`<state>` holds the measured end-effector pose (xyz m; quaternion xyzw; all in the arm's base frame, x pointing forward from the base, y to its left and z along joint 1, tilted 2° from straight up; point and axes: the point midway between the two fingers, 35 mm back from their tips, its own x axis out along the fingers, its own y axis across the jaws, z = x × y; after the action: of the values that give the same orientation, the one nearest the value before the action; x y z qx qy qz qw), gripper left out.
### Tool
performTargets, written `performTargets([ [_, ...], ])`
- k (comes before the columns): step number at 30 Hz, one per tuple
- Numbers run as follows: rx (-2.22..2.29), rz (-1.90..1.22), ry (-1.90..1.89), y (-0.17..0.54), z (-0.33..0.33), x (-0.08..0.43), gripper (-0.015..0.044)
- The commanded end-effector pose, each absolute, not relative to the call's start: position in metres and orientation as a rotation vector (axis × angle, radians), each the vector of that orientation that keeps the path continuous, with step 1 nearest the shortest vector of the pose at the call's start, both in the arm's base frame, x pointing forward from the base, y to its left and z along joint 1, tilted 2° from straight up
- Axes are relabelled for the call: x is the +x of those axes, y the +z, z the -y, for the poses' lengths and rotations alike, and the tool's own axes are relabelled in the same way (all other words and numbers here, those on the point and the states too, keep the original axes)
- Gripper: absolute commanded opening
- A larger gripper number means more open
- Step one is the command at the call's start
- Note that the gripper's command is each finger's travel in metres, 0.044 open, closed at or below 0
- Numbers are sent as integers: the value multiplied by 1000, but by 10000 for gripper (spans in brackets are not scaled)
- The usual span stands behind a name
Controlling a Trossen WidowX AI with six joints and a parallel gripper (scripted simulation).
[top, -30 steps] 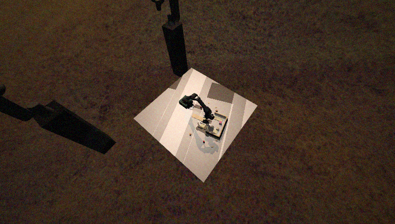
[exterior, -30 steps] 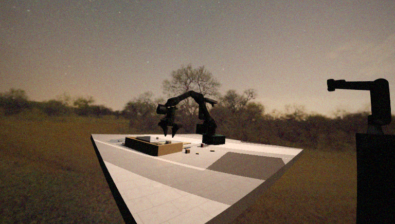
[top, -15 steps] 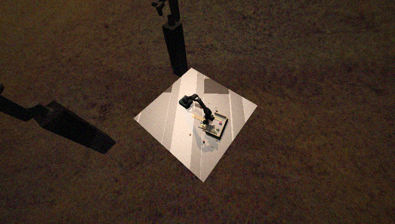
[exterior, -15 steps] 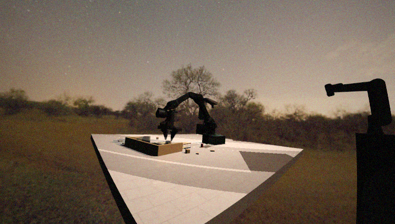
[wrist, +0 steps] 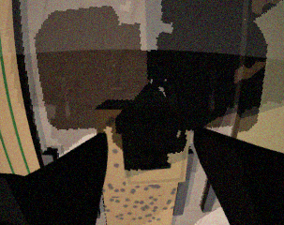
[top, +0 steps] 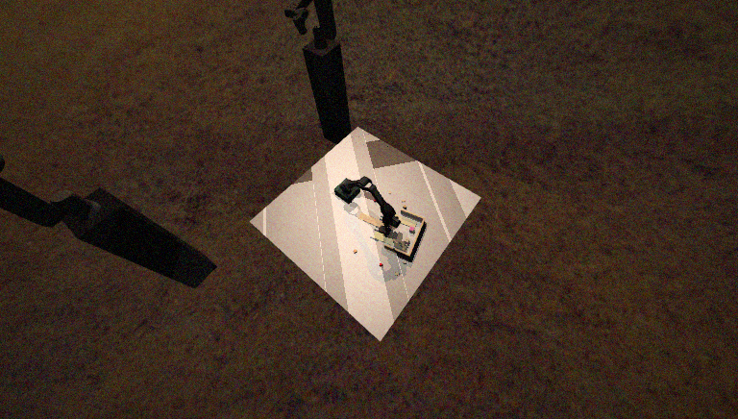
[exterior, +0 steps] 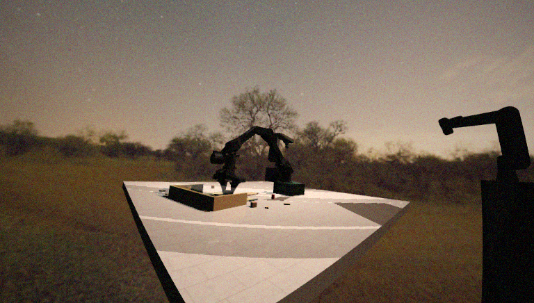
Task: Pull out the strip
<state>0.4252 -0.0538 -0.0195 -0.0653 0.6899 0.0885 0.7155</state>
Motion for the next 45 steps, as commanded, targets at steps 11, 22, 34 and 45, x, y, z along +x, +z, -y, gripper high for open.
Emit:
performTargets([
  [11,-145,-1528,196,-19,54,425,79],
  [22,-132,-1532,189,1,51,396,0],
  [34,-139,-1533,192,20,47,362,0],
  [45,-138,-1536,193,19,42,323,0],
])
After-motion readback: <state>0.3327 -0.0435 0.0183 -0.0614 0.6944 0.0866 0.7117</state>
